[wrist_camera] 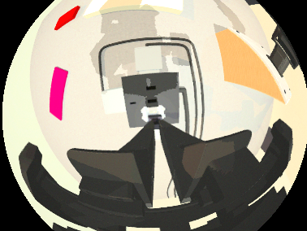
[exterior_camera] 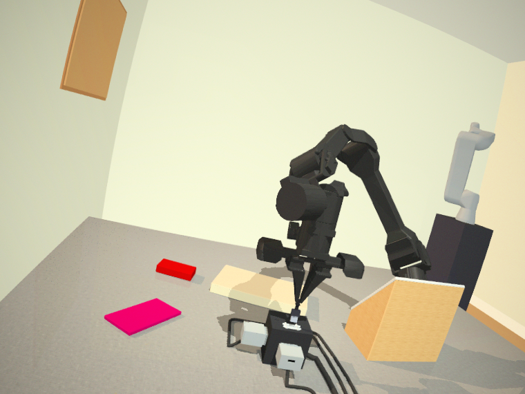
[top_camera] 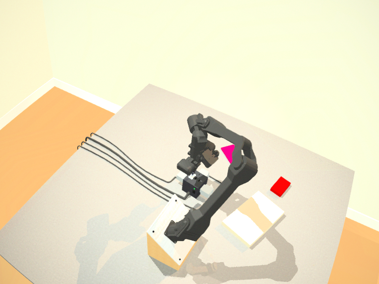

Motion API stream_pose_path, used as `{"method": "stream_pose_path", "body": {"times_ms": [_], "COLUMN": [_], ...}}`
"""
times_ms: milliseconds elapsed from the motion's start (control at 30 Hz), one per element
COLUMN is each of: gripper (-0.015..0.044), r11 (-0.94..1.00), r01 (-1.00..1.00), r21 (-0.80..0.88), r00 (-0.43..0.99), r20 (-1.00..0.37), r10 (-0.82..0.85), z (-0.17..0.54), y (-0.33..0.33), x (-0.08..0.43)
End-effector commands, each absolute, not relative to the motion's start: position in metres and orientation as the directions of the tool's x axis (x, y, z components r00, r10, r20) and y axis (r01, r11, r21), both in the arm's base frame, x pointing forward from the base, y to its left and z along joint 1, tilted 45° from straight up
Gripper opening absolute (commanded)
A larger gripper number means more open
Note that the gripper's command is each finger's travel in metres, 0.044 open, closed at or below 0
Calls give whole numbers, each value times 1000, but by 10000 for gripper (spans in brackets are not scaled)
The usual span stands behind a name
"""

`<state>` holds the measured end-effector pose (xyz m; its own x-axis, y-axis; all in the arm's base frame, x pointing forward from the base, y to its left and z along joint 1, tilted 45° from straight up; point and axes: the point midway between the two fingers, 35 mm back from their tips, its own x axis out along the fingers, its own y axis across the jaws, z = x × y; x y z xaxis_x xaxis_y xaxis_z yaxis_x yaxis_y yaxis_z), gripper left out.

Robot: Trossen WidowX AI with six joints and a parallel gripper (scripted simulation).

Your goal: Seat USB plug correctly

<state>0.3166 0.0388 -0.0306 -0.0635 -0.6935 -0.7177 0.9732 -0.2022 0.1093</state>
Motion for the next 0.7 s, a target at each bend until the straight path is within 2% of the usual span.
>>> {"method": "stream_pose_path", "body": {"times_ms": [0, 667], "gripper": [0, 0], "r11": [-206, -186], "r01": [972, 978], "r21": [112, 93], "r00": [-63, -63], "r20": [-722, -720], "r10": [-689, -691], "z": [-28, -22], "y": [42, 48], "x": [317, 318]}}
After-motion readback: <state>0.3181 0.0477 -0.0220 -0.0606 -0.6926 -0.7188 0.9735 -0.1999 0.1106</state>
